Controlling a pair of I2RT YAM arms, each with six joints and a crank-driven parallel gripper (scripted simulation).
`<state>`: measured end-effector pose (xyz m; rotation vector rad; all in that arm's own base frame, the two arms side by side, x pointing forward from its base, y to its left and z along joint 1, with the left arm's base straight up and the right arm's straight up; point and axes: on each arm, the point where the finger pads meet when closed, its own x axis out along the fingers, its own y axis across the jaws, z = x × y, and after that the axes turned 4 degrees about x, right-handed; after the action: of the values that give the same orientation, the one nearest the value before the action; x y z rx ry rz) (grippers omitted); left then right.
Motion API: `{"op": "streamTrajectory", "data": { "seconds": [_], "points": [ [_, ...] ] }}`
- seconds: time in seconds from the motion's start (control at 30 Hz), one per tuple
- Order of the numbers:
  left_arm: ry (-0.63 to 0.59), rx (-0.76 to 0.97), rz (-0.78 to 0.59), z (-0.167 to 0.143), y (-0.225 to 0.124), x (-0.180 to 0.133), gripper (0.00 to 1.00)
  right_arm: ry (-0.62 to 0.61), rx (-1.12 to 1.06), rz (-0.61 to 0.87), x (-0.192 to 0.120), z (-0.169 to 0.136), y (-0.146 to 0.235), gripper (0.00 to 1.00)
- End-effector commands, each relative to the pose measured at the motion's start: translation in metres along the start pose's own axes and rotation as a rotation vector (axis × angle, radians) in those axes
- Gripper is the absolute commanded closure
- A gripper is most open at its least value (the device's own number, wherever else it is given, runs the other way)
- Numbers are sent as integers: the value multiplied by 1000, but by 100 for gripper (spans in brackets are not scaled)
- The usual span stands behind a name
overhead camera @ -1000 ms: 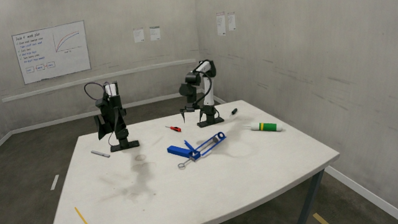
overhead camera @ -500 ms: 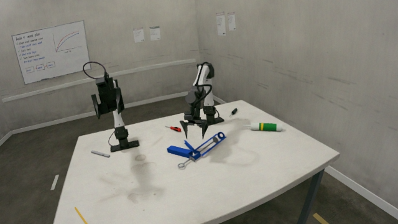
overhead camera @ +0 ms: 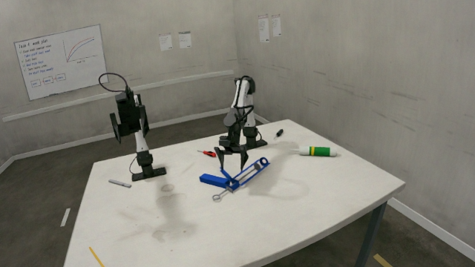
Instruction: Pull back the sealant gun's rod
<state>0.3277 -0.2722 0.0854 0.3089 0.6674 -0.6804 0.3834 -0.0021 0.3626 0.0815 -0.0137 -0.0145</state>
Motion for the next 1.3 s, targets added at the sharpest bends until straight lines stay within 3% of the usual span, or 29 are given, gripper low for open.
{"op": "streamTrajectory", "data": {
  "seconds": [0.0, 0.4, 0.43, 0.6, 0.93, 1.27],
  "points": [
    [-1, 9, -8, -3, 0, 6, 0, 4, -12, 12, 0, 3, 1, 0],
    [-32, 11, -8, 9, -1, 1, 0, 7, -12, 15, -1, 0, 2, 0],
    [5, 28, -11, -5, -1, 6, 7, 7, -12, 15, -1, 0, 2, 0],
    [30, 104, -23, -2, 2, 3, 7, 7, -12, 15, -1, 0, 2, 0],
    [229, 623, -116, -2, 22, 12, 7, 7, -12, 15, -1, 0, 2, 0],
    [342, 957, -244, 1, 30, 17, 7, 7, -12, 15, -1, 0, 2, 0]
  ]
}}
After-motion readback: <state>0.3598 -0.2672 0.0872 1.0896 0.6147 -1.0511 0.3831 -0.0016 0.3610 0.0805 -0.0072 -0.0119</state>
